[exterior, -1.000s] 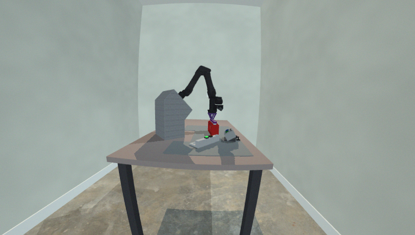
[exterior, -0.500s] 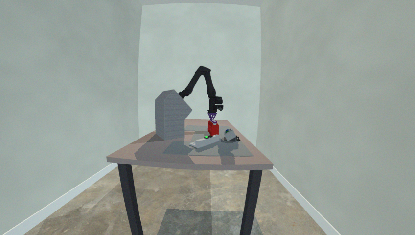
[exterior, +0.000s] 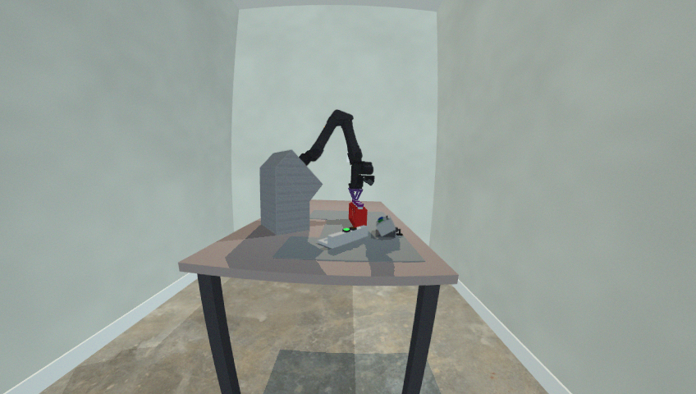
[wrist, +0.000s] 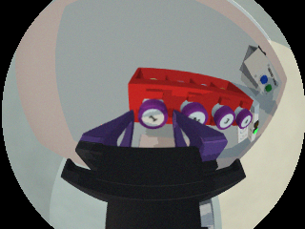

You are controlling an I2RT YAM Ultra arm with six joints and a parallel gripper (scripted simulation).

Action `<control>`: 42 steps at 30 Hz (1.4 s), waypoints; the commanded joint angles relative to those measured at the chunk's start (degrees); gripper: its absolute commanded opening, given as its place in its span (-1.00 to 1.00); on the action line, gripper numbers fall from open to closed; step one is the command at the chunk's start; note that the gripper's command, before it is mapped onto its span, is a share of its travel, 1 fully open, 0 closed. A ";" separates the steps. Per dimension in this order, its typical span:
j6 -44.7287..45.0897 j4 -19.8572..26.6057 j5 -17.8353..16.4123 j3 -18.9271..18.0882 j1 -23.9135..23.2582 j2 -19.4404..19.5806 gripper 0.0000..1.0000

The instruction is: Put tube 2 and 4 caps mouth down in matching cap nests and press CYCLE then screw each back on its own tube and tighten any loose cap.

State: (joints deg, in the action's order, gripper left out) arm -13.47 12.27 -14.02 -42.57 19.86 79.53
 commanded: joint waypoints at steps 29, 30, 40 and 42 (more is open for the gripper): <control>30.11 8.05 -14.58 0.66 -23.89 -2.07 -0.02; 31.79 7.99 -15.54 0.43 -25.64 -0.96 -0.02; 32.58 7.97 -15.98 0.30 -26.47 -0.41 -0.02; 32.59 7.97 -15.99 0.29 -26.48 -0.41 -0.02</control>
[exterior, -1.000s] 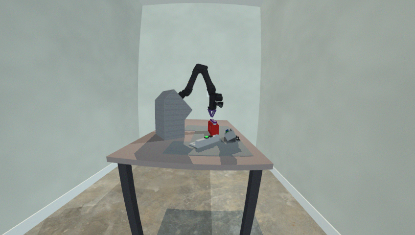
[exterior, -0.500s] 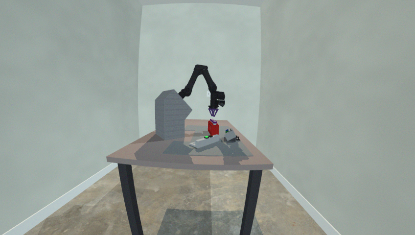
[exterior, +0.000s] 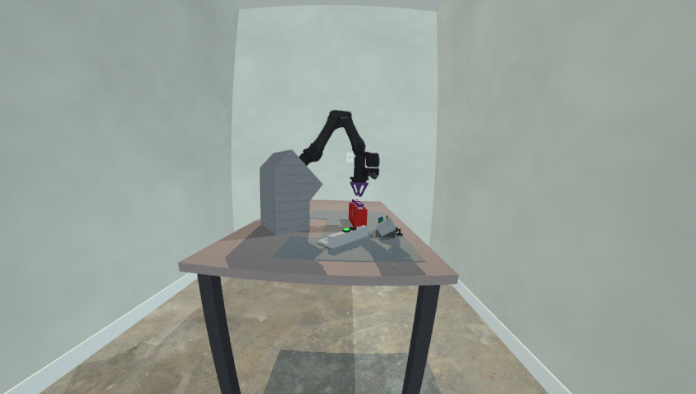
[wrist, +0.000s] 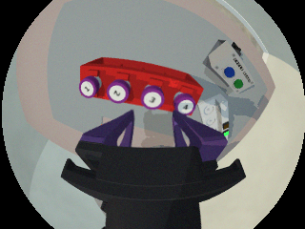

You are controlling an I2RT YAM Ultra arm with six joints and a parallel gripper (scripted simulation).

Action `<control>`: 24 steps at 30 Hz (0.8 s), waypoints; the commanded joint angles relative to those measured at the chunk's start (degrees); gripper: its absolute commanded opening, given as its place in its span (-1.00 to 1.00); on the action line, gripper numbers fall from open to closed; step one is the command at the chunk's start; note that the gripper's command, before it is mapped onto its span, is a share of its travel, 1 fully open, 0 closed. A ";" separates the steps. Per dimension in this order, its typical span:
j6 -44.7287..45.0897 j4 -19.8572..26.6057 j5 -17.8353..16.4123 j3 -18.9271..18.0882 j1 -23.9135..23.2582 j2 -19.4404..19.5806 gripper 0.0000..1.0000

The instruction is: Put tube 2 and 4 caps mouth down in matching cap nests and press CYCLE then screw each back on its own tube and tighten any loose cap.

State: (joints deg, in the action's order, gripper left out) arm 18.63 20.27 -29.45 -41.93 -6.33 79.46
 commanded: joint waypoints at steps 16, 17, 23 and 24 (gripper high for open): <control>-3.27 -9.80 1.61 0.76 3.64 6.52 -0.02; -3.28 -9.81 1.61 0.76 3.64 6.53 -0.02; -3.31 -9.92 1.64 0.76 3.68 6.62 -0.02; -3.38 -10.08 1.68 0.78 3.75 6.74 -0.02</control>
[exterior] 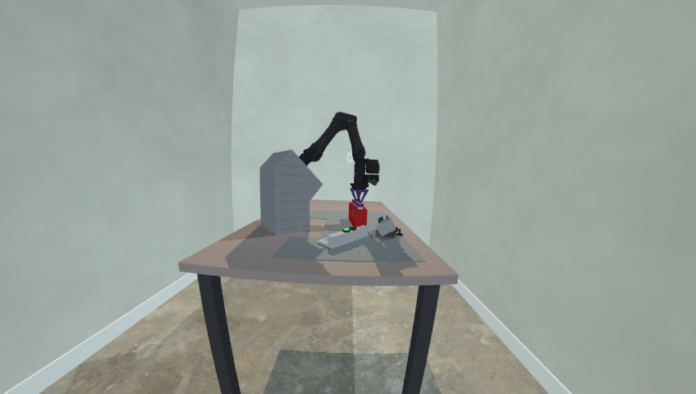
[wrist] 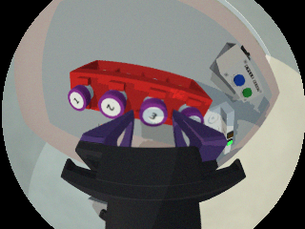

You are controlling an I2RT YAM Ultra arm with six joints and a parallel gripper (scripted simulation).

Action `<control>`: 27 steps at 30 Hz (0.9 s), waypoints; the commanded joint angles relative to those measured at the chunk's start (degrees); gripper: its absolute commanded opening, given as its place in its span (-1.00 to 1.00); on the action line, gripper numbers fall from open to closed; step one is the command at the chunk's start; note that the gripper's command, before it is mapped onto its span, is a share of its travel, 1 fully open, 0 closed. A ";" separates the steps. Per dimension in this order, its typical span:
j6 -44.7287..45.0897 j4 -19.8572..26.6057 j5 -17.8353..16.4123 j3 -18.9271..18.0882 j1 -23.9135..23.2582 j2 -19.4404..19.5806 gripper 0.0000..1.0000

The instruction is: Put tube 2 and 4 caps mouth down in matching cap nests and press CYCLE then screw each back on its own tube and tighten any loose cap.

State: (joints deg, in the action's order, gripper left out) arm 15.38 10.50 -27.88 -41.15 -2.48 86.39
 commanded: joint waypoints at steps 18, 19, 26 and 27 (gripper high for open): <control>-0.81 -2.49 0.52 0.17 0.64 1.49 -0.02; -0.85 -2.62 0.55 0.18 0.69 1.59 -0.02; -0.89 -2.75 0.57 0.18 0.73 1.70 -0.02; -0.89 -2.75 0.57 0.18 0.73 1.70 -1.00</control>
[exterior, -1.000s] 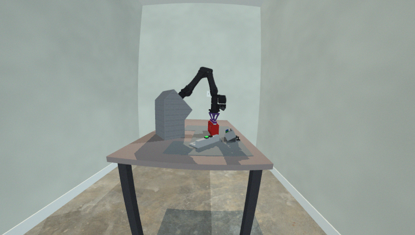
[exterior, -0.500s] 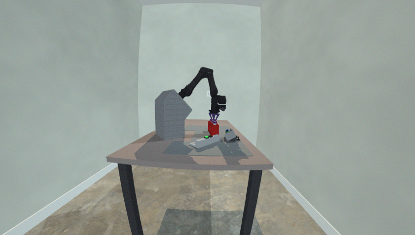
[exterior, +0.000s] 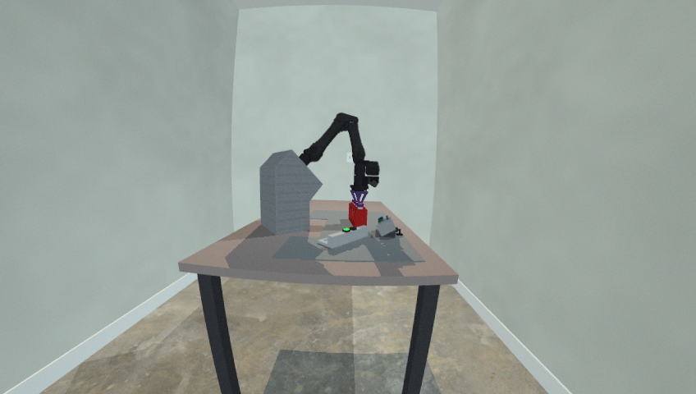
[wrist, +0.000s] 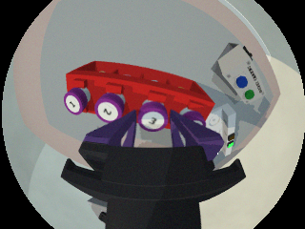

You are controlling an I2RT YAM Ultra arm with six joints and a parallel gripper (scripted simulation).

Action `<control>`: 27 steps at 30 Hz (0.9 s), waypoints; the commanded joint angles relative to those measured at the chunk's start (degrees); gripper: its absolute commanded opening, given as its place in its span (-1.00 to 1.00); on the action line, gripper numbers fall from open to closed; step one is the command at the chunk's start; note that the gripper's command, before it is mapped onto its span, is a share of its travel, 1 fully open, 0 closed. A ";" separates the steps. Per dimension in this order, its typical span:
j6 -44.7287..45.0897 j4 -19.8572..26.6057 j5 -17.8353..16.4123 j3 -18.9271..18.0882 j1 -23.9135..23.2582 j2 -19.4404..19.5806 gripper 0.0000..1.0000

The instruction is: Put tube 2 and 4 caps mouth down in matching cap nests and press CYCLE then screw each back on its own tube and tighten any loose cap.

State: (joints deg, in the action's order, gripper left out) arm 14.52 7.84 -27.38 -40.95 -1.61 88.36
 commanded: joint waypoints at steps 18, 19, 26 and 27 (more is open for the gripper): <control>-4.62 -0.08 0.07 -0.01 -0.15 -0.27 -1.00; -5.76 -0.08 0.07 -0.01 -0.15 -0.27 -1.00; -13.78 -0.08 0.07 -0.02 -0.15 -0.27 -1.00; -14.93 -0.08 0.07 -0.02 -0.15 -0.27 -1.00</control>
State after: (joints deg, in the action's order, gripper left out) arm 4.54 7.81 -27.38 -40.95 -1.56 88.38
